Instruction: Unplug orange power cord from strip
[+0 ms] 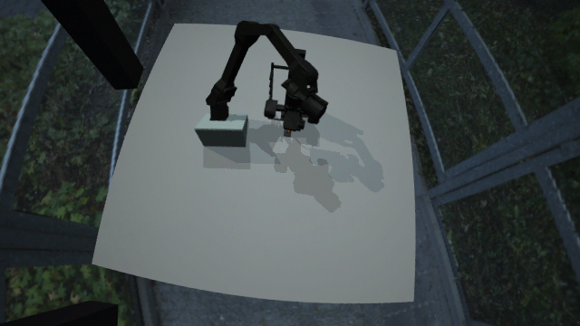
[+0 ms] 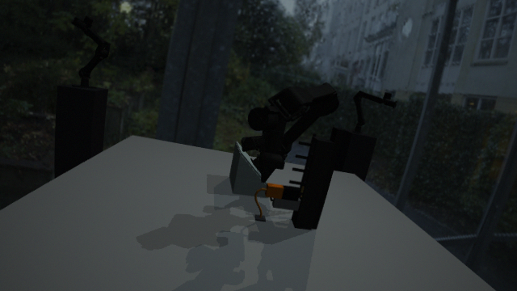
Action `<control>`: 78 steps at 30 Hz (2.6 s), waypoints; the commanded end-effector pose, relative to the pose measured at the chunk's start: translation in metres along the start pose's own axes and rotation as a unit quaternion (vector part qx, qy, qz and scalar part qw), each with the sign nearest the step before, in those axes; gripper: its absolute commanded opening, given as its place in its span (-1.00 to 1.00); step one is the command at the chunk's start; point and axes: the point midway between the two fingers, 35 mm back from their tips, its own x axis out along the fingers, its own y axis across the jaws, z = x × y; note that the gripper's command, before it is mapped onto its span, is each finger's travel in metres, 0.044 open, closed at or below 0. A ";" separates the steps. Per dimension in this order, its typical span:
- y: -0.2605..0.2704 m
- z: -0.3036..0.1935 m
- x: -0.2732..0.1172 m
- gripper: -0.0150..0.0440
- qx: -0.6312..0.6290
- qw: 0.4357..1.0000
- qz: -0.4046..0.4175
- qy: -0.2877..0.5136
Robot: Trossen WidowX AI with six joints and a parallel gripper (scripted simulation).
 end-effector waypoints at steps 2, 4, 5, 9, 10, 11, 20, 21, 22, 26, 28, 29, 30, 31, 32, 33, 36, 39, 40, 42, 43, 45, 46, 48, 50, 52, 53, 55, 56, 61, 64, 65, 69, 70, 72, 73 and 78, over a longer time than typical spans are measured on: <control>0.002 0.009 -0.002 -0.49 -0.004 1.000 0.002 -0.003; 0.002 0.013 -0.002 -0.49 -0.004 1.000 0.001 -0.003; 0.002 0.014 -0.002 -0.49 -0.004 1.000 0.001 -0.003; 0.001 0.021 -0.003 -0.49 -0.004 1.000 0.001 -0.003; 0.001 0.022 -0.003 -0.49 -0.004 1.000 0.001 -0.003; 0.001 0.024 -0.003 -0.49 -0.004 1.000 0.001 -0.003; 0.000 0.039 -0.001 -0.49 -0.003 1.000 0.001 -0.002; 0.000 0.040 -0.001 -0.49 -0.003 1.000 0.001 -0.002; 0.000 0.040 0.000 -0.49 -0.003 1.000 0.001 -0.002; 0.001 0.041 0.000 -0.49 -0.003 1.000 0.001 -0.002; 0.001 0.041 0.000 -0.49 -0.003 1.000 0.001 -0.002; 0.001 0.041 -0.001 -0.49 -0.003 1.000 0.001 -0.002; 0.001 0.041 -0.001 -0.49 -0.003 1.000 0.001 -0.002; 0.001 0.041 -0.001 -0.49 -0.003 1.000 0.001 -0.002; 0.001 0.041 -0.001 -0.49 -0.003 1.000 0.001 -0.002; 0.001 0.041 -0.001 -0.49 -0.003 1.000 0.001 -0.002; 0.001 0.041 -0.001 -0.49 -0.003 1.000 0.001 -0.002; 0.000 0.041 -0.001 -0.49 -0.003 1.000 0.001 -0.002; 0.000 0.041 -0.001 -0.49 -0.003 1.000 0.001 -0.002; 0.000 0.041 -0.001 -0.49 -0.003 1.000 0.001 -0.002; -0.001 0.041 -0.001 -0.49 -0.003 1.000 0.001 -0.002; -0.001 0.041 0.000 -0.49 -0.003 1.000 0.001 -0.002; -0.001 0.041 0.000 -0.49 -0.003 1.000 0.001 -0.002; -0.002 0.041 0.000 -0.49 -0.003 1.000 0.001 -0.002; -0.002 0.041 0.001 -0.49 -0.003 1.000 0.001 -0.002; -0.003 0.041 0.001 -0.49 -0.003 1.000 0.001 -0.002; -0.003 0.041 0.002 -0.49 -0.003 1.000 0.001 -0.002; -0.003 0.041 0.002 -0.49 -0.003 1.000 0.001 -0.002; -0.003 0.041 0.002 -0.49 -0.003 1.000 0.001 -0.002; -0.003 0.041 0.002 -0.49 -0.003 1.000 0.001 -0.002; -0.003 0.041 0.002 -0.49 -0.003 1.000 0.001 -0.002; -0.003 0.041 0.002 -0.49 -0.003 1.000 0.001 -0.002; -0.002 0.041 0.001 -0.49 -0.003 1.000 0.001 -0.002; -0.002 0.041 0.001 -0.49 -0.003 1.000 0.001 -0.002; -0.001 0.041 0.000 -0.49 -0.003 1.000 0.001 -0.002; -0.001 0.041 0.000 -0.49 -0.003 1.000 0.001 -0.002; 0.000 0.041 -0.001 -0.49 -0.003 1.000 0.001 -0.002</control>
